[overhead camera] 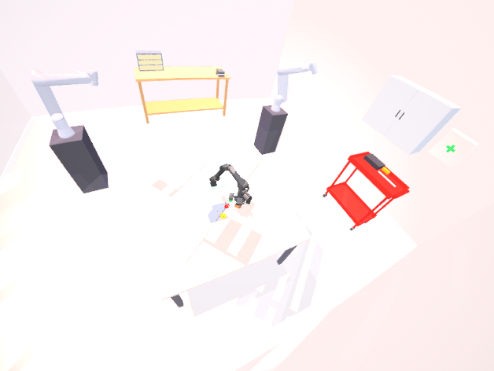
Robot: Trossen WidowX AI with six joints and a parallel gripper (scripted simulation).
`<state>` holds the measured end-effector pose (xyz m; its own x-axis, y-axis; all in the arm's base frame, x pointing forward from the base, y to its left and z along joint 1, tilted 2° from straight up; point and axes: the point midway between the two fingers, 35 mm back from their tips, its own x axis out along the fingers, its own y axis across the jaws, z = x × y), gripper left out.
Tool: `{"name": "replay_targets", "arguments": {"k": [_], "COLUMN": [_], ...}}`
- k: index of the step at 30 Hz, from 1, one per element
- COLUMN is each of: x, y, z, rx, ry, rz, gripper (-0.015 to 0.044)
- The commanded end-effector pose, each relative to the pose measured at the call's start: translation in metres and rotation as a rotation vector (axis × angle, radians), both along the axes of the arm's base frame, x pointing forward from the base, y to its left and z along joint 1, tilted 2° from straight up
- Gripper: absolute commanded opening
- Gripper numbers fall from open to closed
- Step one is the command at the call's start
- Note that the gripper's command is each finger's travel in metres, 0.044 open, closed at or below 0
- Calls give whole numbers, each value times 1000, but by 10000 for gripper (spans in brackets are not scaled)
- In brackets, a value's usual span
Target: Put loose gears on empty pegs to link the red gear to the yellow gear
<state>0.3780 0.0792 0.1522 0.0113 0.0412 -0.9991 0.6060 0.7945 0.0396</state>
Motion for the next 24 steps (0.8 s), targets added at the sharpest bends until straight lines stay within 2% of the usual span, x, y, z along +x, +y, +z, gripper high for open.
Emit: {"name": "replay_targets", "arguments": {"k": [1, 13, 24], "x": [-1, -8, -11], "y": [0, -2, -12], "z": [12, 37, 31], "rx": [5, 5, 4], "ry": [-14, -13, -13], "rz": [-2, -2, -2], "gripper": [0, 0, 0]}}
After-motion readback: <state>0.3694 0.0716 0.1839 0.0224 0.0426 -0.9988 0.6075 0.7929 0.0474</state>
